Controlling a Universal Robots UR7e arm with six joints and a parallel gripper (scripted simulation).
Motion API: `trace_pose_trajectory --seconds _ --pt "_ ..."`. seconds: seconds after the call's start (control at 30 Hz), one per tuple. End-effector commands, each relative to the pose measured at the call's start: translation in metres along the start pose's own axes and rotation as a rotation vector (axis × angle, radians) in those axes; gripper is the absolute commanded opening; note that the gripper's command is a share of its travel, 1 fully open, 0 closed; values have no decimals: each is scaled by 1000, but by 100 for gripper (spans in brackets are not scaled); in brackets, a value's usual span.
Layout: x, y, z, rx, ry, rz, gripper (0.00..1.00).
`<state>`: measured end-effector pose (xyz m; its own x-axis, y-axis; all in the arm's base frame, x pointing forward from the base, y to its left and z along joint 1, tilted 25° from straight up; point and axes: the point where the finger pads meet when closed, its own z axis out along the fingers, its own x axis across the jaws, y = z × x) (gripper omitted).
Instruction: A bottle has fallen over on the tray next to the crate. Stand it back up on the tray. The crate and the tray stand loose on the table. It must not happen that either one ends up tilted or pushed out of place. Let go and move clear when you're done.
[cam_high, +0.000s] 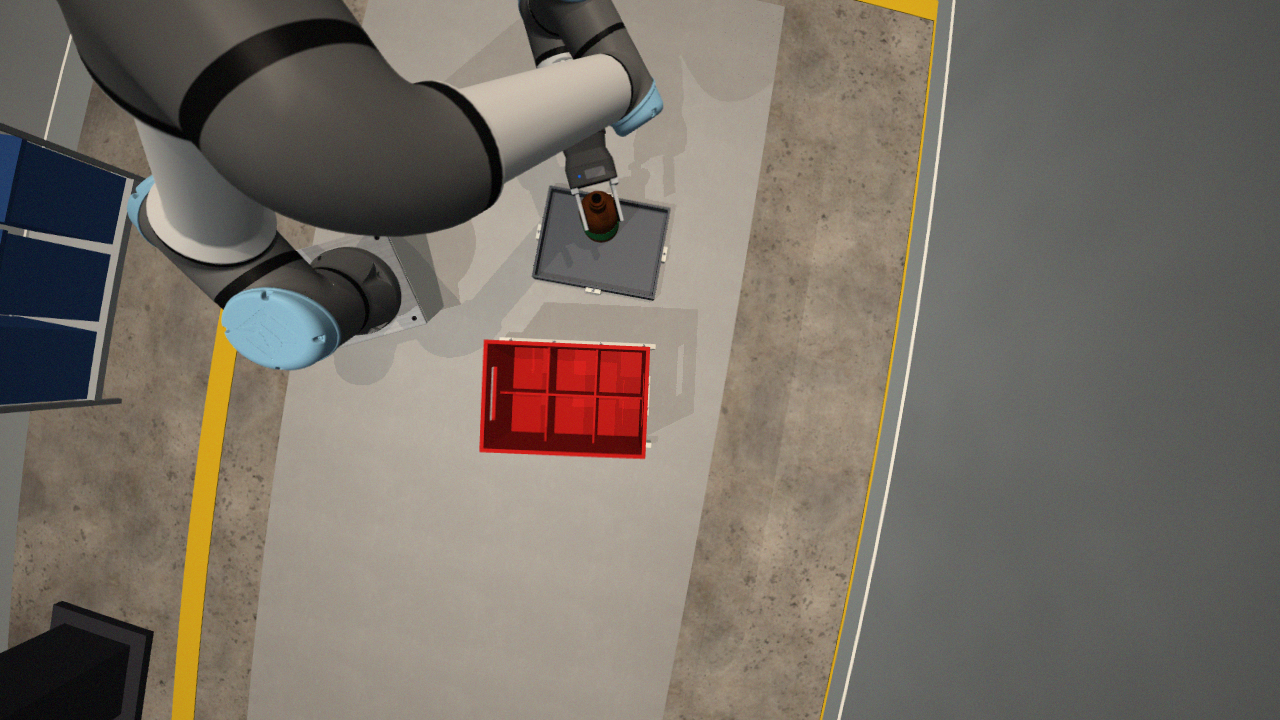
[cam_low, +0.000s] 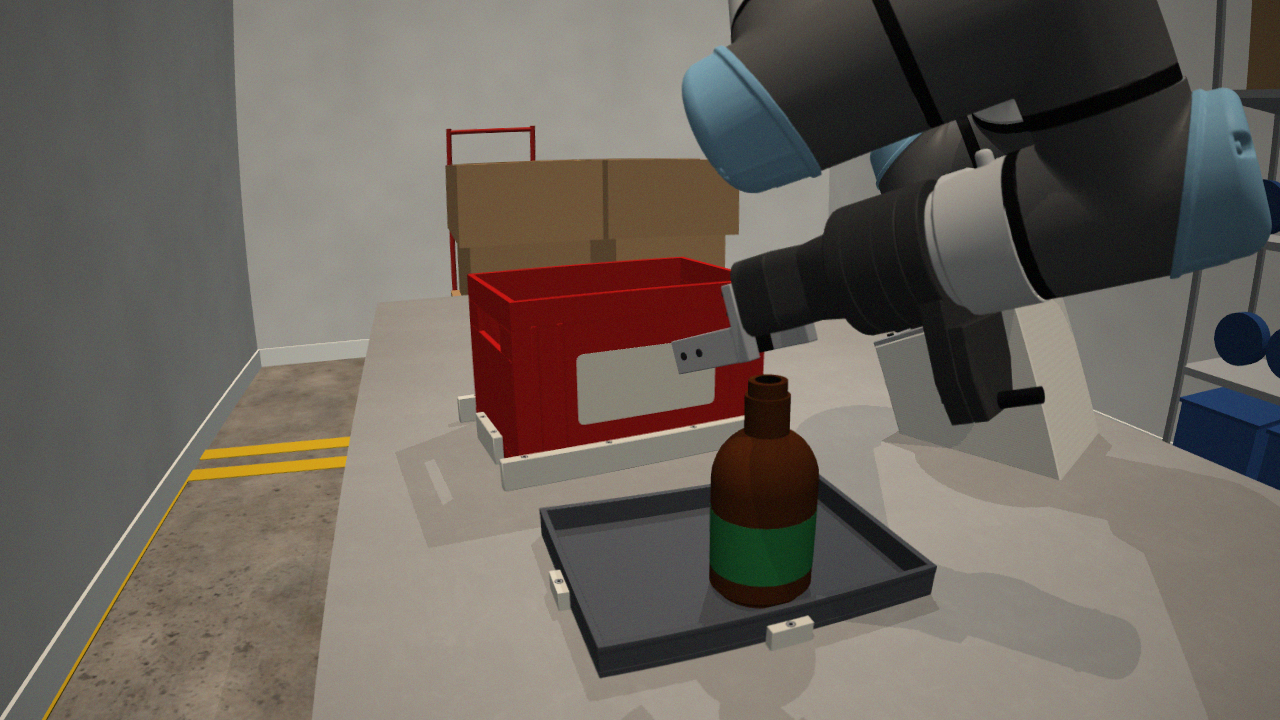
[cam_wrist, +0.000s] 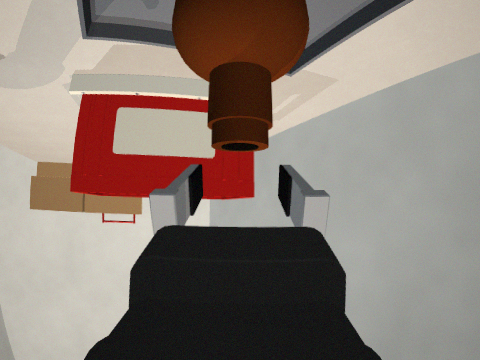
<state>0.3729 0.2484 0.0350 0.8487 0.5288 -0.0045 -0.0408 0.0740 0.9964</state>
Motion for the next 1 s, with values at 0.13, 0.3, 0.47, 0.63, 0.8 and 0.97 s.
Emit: trace_pose_trajectory --seconds 0.13,0.3,0.47,0.63,0.8,0.97 --pt "0 16 -6 0 0 1 100" --pt "0 28 -10 0 0 1 100" --pt "0 39 -14 0 0 1 100" --pt "0 44 -16 0 0 1 100" --pt "0 52 -19 0 0 1 100" --pt "0 57 -21 0 0 1 100"
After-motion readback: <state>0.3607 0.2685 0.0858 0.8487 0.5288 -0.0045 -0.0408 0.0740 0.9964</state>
